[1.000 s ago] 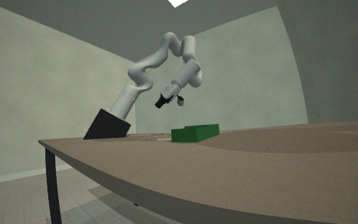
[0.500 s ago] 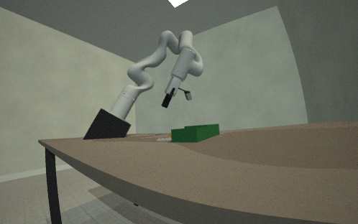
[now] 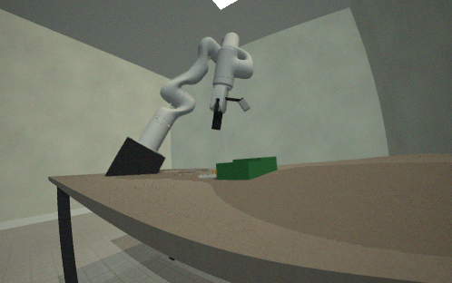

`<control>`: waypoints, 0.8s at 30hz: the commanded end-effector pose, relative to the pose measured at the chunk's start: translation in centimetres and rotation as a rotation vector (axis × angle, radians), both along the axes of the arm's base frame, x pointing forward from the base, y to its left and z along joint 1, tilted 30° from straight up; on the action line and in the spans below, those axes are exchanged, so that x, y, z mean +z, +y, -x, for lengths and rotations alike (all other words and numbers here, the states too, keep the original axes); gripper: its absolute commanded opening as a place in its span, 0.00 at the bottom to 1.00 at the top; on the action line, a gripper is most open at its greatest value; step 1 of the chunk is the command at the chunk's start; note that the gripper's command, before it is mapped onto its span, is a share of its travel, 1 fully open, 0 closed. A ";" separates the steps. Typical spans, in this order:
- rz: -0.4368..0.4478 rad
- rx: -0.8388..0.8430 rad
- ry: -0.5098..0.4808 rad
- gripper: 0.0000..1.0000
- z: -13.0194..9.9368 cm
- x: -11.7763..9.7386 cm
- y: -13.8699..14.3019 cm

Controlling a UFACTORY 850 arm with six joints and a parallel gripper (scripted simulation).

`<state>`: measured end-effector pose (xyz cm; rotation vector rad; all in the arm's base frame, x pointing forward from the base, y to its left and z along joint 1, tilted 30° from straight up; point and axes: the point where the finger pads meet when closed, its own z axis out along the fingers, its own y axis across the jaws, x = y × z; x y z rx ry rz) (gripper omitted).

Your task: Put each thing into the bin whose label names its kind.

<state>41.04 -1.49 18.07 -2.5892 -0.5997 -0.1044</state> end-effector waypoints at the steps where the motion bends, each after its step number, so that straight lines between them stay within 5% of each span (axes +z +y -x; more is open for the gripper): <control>1: -0.003 -0.111 -0.019 0.07 -1.2 0.3 -1.0; 13: -0.021 -0.491 -0.060 0.07 -5.2 1.7 -6.4; 24: -0.021 -0.491 -0.060 0.07 -5.2 1.7 -6.4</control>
